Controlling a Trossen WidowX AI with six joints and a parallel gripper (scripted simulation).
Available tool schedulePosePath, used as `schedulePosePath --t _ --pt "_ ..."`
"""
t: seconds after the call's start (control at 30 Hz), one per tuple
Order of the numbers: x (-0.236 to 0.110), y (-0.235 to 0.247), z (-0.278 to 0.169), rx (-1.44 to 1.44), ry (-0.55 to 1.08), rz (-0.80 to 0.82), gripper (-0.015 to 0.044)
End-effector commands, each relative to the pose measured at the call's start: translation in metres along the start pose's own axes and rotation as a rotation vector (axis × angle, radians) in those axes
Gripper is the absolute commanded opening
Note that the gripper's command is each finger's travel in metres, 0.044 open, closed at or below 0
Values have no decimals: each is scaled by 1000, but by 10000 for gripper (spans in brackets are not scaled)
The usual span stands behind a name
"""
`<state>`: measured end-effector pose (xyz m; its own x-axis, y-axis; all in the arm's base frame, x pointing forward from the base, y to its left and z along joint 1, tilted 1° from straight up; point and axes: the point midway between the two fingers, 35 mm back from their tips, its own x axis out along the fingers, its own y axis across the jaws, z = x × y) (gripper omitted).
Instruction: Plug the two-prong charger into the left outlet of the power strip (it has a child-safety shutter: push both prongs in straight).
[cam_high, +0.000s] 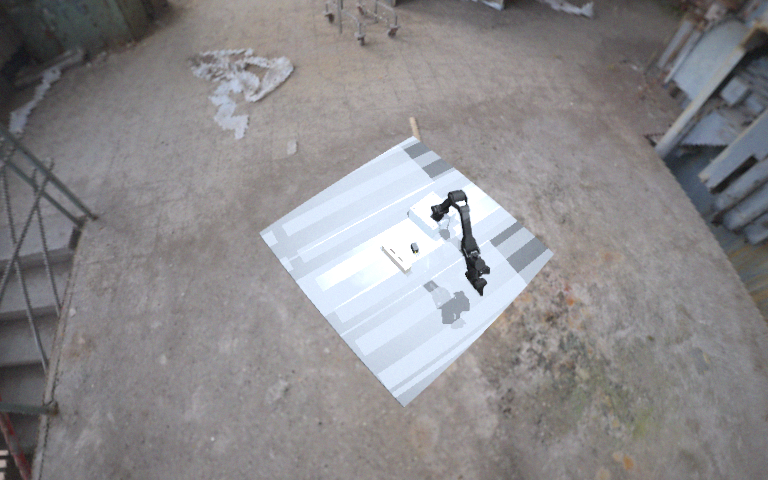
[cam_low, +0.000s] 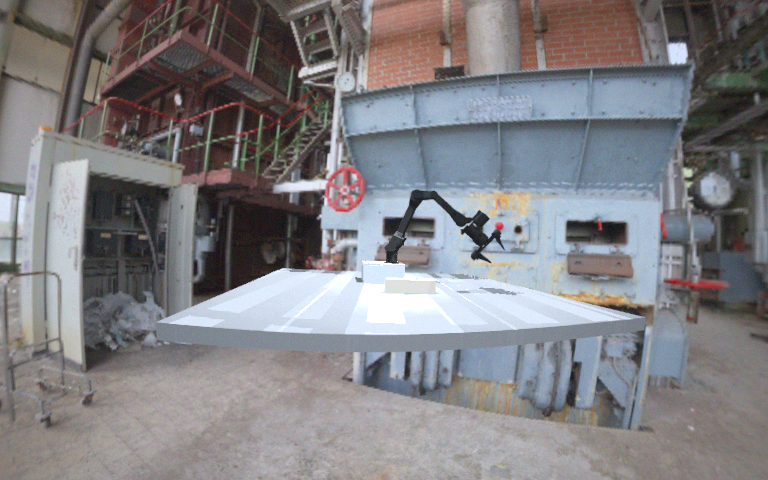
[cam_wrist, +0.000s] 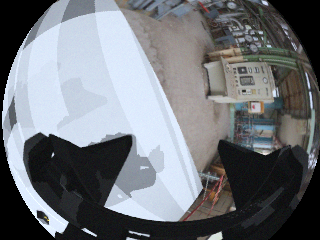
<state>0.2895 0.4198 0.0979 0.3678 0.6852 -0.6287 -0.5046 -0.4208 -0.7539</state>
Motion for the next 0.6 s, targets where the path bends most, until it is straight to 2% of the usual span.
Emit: schedulePosePath --t 0.0,0.57 --pt "-9 14 -29 74 62 47 440" --pt "-61 68 -127 358 287 192 440"
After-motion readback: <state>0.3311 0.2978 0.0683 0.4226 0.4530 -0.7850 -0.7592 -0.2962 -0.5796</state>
